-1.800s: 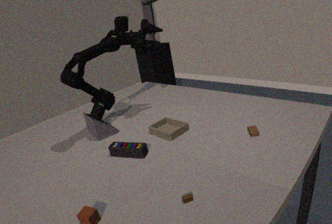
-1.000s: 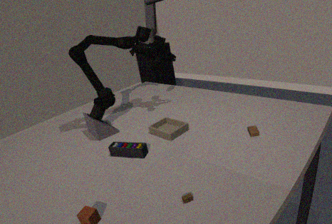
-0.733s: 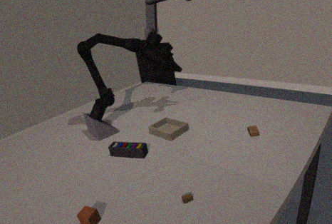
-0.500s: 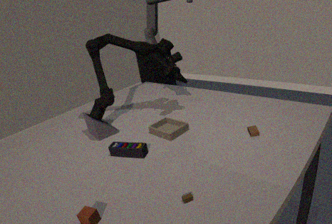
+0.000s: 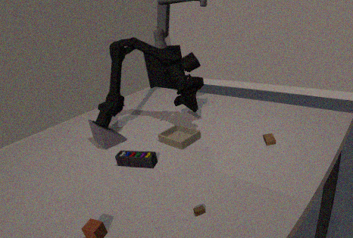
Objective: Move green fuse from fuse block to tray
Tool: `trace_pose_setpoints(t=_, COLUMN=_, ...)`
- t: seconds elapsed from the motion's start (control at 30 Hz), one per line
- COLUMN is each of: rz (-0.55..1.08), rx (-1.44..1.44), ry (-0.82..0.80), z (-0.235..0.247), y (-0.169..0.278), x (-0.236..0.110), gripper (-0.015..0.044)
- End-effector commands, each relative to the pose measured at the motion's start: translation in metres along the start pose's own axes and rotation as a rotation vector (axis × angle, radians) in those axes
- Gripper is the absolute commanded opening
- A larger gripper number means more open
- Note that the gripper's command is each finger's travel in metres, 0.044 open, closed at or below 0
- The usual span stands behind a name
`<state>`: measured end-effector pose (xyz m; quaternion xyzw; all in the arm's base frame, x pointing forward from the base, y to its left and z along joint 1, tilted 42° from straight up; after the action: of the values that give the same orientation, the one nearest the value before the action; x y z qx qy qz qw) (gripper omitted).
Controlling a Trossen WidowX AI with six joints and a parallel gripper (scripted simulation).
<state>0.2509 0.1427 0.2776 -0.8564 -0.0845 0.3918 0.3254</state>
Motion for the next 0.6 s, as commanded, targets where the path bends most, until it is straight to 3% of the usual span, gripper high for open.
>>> trace_pose_setpoints(t=0.0, rz=0.158, rx=-0.245, ry=-0.167, z=-0.022, y=0.053, x=0.038, gripper=0.0074)
trace_pose_setpoints(t=0.27, rz=0.198, rx=-0.432, ry=-0.373, z=-0.04, y=0.114, x=0.061, gripper=0.0074)
trace_pose_setpoints(t=0.57, rz=0.089, rx=-0.588, ry=-0.575, z=-0.053, y=0.185, x=0.073, gripper=0.0074)
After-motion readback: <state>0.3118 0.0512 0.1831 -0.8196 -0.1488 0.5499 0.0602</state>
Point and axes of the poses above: the point midway between the two fingers, 35 mm back from their tips, its own x axis out along the fingers, its own z axis across the jaws, y = z × x, the point moved 5 cm from there along -x, back along the fingers, and after that the axes turned 9 degrees about -x, right-handed, at the moved point
